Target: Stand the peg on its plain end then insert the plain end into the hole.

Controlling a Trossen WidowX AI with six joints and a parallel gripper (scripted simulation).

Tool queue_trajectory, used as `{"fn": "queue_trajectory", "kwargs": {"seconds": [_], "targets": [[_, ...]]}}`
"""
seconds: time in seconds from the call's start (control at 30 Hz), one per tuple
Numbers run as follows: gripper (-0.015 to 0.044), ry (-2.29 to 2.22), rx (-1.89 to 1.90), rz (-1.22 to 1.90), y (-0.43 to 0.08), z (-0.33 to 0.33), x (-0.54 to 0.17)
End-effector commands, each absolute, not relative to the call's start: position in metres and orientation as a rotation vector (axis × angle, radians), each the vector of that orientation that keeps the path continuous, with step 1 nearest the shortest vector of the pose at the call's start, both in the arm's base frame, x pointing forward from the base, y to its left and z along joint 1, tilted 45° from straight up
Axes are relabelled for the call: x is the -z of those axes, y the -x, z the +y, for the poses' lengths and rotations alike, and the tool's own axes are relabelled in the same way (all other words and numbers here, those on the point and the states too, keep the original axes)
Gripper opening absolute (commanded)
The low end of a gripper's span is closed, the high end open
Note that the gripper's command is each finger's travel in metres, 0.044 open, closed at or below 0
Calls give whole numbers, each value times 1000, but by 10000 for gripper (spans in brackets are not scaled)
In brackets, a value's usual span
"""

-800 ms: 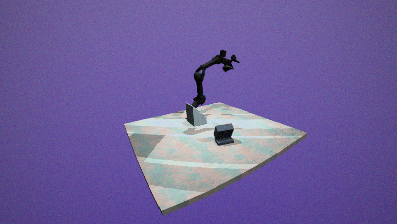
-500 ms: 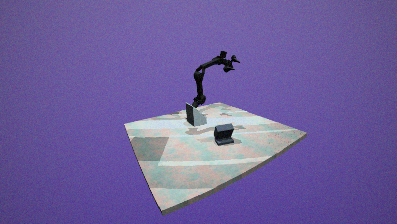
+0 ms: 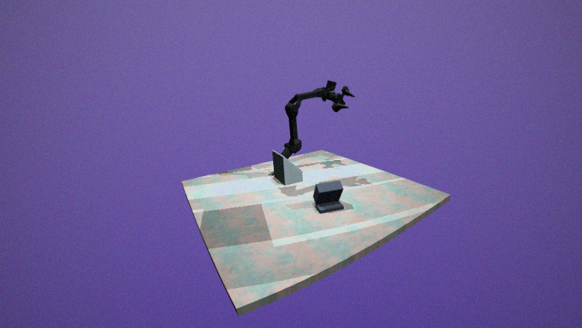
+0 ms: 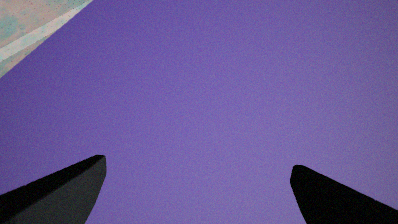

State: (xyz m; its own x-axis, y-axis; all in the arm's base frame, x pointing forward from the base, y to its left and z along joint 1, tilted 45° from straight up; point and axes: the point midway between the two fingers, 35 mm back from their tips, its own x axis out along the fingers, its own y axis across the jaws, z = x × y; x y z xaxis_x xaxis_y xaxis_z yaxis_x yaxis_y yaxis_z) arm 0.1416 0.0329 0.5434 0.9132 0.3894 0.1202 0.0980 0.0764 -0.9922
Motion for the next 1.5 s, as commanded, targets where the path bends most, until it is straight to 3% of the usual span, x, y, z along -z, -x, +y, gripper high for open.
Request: {"fn": "queue_trajectory", "kwargs": {"seconds": [0.0,1.47], "targets": [[440,1478,-232,-417,-138,49,-543],[440,1359,-475,-298,-175,193,-461]]}}
